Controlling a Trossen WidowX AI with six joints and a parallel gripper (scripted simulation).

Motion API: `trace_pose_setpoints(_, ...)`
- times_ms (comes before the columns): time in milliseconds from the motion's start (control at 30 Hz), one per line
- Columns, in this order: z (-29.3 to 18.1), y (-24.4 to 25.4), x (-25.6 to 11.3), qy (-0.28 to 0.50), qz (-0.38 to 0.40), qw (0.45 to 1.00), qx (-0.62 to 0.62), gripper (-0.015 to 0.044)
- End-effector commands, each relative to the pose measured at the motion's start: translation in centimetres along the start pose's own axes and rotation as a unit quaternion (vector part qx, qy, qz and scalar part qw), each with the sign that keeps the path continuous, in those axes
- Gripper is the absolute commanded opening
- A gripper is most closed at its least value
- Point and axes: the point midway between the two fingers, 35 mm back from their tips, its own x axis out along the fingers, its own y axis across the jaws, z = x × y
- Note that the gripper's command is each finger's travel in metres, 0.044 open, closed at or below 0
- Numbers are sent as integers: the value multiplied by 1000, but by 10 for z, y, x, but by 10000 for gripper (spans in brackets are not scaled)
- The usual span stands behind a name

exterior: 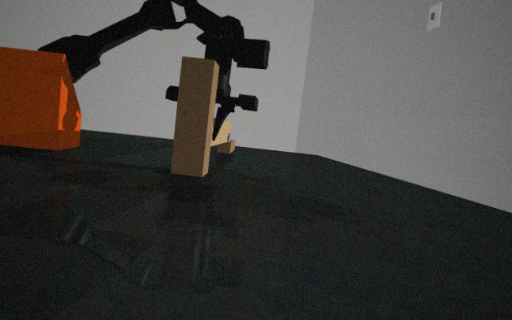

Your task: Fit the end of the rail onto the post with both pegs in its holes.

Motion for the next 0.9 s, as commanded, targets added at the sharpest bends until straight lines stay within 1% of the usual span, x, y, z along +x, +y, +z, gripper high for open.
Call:
trace_pose_setpoints(0,-2,-2,-3,-1,-4,1000,-2,0)
trace_pose_setpoints(867,-10,-3,0,-1,-4,1000,-2,0)
